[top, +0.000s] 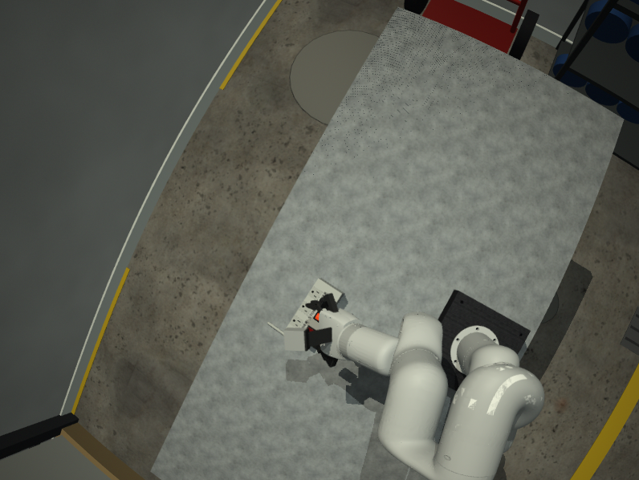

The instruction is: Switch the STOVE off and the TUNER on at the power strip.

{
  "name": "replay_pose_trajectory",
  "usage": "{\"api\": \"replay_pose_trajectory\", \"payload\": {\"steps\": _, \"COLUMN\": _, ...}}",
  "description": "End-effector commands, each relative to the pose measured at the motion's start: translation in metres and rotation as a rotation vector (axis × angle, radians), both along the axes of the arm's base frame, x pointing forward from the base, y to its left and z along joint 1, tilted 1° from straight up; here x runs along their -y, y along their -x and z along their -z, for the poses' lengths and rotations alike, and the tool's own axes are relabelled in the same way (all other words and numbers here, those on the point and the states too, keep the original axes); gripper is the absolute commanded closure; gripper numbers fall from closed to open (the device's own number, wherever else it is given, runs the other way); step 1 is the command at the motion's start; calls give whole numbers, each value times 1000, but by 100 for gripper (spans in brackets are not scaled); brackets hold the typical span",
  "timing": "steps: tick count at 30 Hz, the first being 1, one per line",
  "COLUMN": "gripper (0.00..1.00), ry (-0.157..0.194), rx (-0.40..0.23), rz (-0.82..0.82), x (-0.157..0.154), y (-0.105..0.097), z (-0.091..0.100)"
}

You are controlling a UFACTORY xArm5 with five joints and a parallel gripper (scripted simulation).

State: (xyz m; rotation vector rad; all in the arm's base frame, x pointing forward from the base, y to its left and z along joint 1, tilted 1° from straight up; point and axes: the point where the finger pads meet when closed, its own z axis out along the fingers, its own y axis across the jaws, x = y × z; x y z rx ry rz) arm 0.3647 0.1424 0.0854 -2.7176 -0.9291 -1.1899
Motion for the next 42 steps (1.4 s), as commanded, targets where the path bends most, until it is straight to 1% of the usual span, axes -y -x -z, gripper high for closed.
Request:
{"api": "replay_pose_trajectory", "payload": {"steps": 1, "gripper": 0, "ry": -1, "rx": 2, "rz": 0, "x": 0, "y": -1, "z": -1}}
{"api": "replay_pose_trajectory", "payload": {"steps": 18, "gripper": 0, "ry": -1, "rx": 2, "rz": 0, "x": 0, "y": -1, "z": -1}}
{"api": "replay_pose_trajectory", "payload": {"steps": 20, "gripper": 0, "ry": 6, "rx": -1, "rz": -5, "x": -1, "y": -2, "z": 0}}
{"api": "replay_pose_trajectory", "payload": {"steps": 22, "gripper": 0, "ry": 27, "rx": -11, "rz": -21, "x": -2, "y": -5, "z": 3}}
{"api": "replay_pose_trajectory", "payload": {"steps": 23, "gripper": 0, "ry": 44, "rx": -20, "rz": -34, "x": -3, "y": -8, "z": 5}}
{"api": "replay_pose_trajectory", "payload": {"steps": 24, "gripper": 0, "ry": 67, "rx": -32, "rz": -52, "x": -4, "y": -11, "z": 8}}
{"api": "replay_pose_trajectory", "payload": {"steps": 26, "gripper": 0, "ry": 125, "rx": -64, "rz": -101, "x": -7, "y": -20, "z": 14}}
{"api": "replay_pose_trajectory", "payload": {"steps": 27, "gripper": 0, "ry": 125, "rx": -64, "rz": -101, "x": -7, "y": -20, "z": 14}}
{"api": "replay_pose_trajectory", "payload": {"steps": 28, "gripper": 0, "ry": 159, "rx": -83, "rz": -133, "x": -9, "y": -25, "z": 17}}
{"api": "replay_pose_trajectory", "payload": {"steps": 30, "gripper": 0, "ry": 159, "rx": -83, "rz": -133, "x": -9, "y": -25, "z": 17}}
{"api": "replay_pose_trajectory", "payload": {"steps": 31, "gripper": 0, "ry": 197, "rx": -106, "rz": -169, "x": -10, "y": -30, "z": 21}}
{"api": "replay_pose_trajectory", "payload": {"steps": 35, "gripper": 0, "ry": 197, "rx": -106, "rz": -169, "x": -10, "y": -30, "z": 21}}
{"api": "replay_pose_trajectory", "payload": {"steps": 37, "gripper": 0, "ry": 278, "rx": -158, "rz": -254, "x": -14, "y": -41, "z": 27}}
{"api": "replay_pose_trajectory", "payload": {"steps": 40, "gripper": 0, "ry": 278, "rx": -158, "rz": -254, "x": -14, "y": -41, "z": 27}}
{"api": "replay_pose_trajectory", "payload": {"steps": 41, "gripper": 0, "ry": 319, "rx": -187, "rz": -303, "x": -15, "y": -46, "z": 29}}
{"api": "replay_pose_trajectory", "payload": {"steps": 42, "gripper": 0, "ry": 319, "rx": -187, "rz": -303, "x": -15, "y": -46, "z": 29}}
